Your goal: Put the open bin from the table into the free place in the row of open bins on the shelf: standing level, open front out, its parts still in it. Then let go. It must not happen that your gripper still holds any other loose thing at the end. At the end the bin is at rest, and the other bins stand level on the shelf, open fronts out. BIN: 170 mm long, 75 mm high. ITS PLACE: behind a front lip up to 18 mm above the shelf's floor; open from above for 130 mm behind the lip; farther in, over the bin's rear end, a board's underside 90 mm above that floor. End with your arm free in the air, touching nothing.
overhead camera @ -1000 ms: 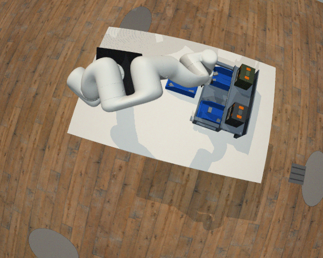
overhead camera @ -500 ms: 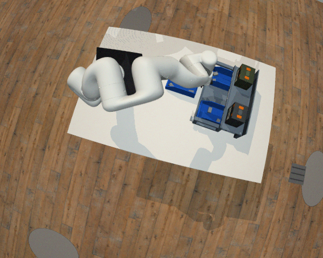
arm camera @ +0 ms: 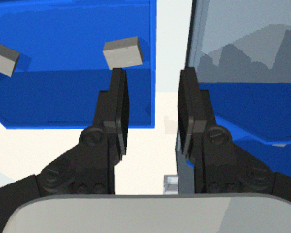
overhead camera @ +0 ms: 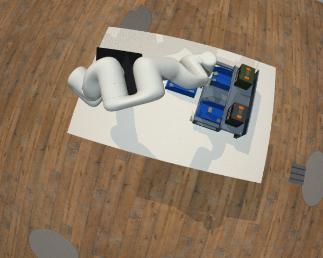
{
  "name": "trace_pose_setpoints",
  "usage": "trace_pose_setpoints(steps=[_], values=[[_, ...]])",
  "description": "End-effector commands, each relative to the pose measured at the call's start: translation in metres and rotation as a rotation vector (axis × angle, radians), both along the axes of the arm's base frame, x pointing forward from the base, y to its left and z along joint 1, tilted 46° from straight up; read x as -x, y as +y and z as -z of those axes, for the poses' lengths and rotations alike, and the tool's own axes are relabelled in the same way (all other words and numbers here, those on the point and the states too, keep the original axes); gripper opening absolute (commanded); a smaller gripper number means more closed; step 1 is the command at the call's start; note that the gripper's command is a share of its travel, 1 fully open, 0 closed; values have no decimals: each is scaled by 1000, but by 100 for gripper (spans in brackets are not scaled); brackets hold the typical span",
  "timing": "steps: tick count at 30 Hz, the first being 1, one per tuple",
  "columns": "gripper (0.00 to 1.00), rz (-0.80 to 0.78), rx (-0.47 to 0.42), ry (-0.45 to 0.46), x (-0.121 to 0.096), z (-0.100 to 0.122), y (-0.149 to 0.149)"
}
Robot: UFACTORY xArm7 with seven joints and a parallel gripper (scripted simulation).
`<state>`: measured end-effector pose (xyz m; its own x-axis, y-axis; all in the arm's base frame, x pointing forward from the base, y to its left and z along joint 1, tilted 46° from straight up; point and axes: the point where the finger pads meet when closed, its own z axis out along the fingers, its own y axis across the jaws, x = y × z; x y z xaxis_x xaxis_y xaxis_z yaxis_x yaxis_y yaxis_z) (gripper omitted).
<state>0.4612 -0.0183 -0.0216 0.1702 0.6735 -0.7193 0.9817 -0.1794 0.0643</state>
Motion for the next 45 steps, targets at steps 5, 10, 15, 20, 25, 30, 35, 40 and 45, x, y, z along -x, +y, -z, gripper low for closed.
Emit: trace_pose_setpoints(steps=[5,10,15,20,25,30,35,40,45], values=[[33,-3,-2,-3,-1,6,-5],[33,-3,-2,-3,-1,6,-5],[33,-3,-2,-3,-1,6,-5],[33,-3,-2,-3,0,10,-9],[33,-3,-2,-3,0,13,-12],[33,-3,-2,-3,0,13,-12],[33,-3,-2,-3,0,14,-14],[33,-3,-2,-3,1,20,-19],[33,-3,-2,-3,1,20,-19]])
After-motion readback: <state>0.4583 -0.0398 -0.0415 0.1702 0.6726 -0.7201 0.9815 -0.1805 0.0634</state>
